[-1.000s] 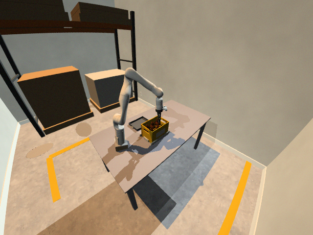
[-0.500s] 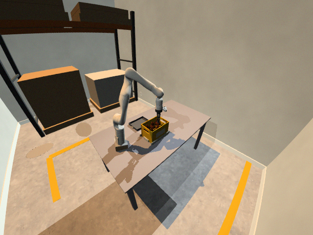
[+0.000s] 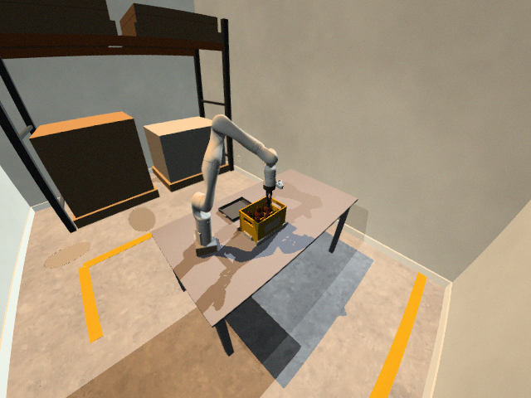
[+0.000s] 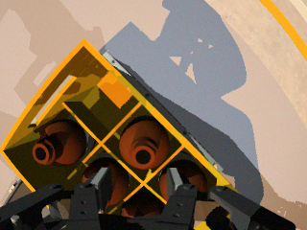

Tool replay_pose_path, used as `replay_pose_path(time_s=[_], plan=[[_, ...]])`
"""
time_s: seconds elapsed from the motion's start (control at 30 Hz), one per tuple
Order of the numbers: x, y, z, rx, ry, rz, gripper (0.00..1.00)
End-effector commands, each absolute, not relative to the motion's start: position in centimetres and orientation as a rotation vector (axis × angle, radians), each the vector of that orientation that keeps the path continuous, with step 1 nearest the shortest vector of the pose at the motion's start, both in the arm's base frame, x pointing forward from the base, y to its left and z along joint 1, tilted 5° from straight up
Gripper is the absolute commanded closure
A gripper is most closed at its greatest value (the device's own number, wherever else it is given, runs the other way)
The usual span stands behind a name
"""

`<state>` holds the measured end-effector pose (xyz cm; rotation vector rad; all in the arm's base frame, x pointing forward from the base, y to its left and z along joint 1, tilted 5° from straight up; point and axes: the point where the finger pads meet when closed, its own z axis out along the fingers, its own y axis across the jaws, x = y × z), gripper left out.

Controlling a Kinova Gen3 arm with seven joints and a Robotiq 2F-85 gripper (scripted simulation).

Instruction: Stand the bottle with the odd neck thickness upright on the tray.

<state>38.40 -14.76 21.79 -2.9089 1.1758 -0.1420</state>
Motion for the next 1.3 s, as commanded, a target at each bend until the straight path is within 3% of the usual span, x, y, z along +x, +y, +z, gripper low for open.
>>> replay_pose_path(time_s=[0.0,0.9,0.93,1.27], plan=[[38.42,-14.77,21.84,-2.908,1.176,-0.144,1.0],[38.42,-14.77,21.84,-2.908,1.176,-0.144,1.0],[38.42,-14.77,21.84,-2.908,1.176,-0.144,0.36],[38.42,-14.77,21.84,-2.908,1.176,-0.144,0.36]])
